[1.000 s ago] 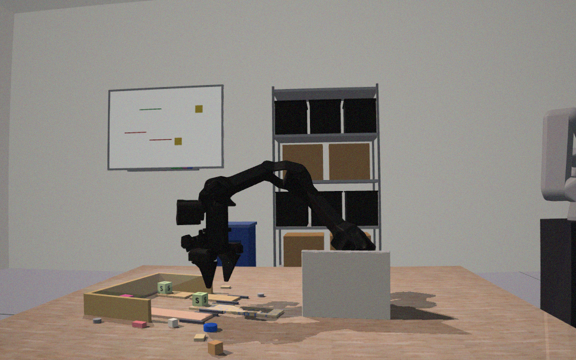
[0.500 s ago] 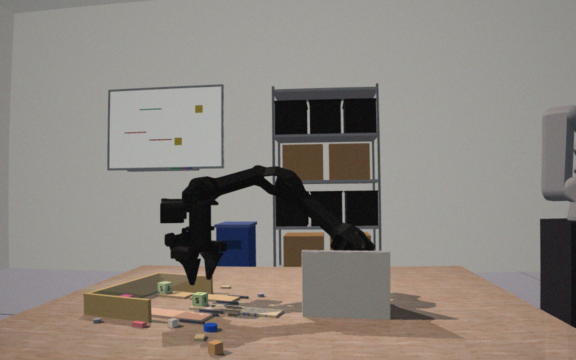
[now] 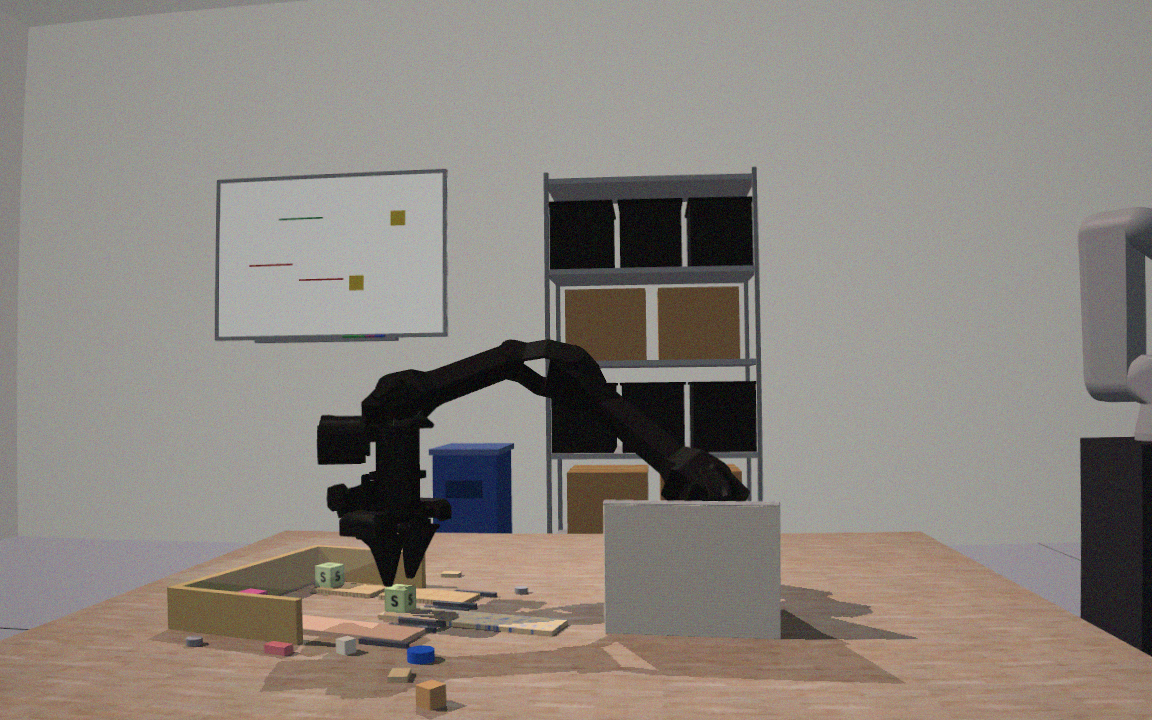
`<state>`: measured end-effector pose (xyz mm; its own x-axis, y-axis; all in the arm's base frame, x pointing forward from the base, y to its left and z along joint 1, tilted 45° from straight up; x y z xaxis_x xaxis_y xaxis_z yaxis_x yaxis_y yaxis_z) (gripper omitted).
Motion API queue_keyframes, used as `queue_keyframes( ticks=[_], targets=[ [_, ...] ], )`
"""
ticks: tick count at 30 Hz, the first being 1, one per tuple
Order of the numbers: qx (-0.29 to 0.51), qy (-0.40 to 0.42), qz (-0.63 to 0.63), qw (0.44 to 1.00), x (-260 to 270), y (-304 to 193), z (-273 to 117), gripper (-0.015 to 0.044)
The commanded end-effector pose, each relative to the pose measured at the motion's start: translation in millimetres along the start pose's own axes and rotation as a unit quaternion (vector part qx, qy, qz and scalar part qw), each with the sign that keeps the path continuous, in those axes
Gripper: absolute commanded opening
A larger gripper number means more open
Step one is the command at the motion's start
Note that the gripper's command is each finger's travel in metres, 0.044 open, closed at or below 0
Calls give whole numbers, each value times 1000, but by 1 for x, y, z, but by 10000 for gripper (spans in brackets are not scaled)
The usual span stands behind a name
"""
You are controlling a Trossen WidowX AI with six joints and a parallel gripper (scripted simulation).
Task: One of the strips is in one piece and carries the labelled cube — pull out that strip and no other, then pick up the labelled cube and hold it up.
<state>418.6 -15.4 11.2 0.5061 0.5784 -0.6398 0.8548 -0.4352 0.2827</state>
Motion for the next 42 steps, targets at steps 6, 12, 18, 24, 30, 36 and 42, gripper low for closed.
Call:
queue_keyframes(
  ticks=[6,12,18,24,30,36,42],
  targets=[
    [-1,-2,-2,1000,0,0,15,250],
    [-1,-2,-2,1000,0,-1,24,250],
    [-1,-3,-2,1000,-1,-1,32,250],
    [0,-1,0,1000,-1,0,29,132],
    [0,-1,0,1000,-1,0,29,53],
    [0,-1,-1,1000,-8,-16,15,0],
    [1,-1,-2,1000,-18,-37,-2,0]
  ],
)
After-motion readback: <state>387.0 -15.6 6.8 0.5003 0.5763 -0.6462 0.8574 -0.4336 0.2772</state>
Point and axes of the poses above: the point midway between the two fingers, 35 mm back from their tips, its own z axis out along the fingers, its own x axis across the jaws, y = z × x, the point moved 5 cm from there along -z, back along the fingers, and after that the axes turned 13 degrees about z, right-handed, at the moved point
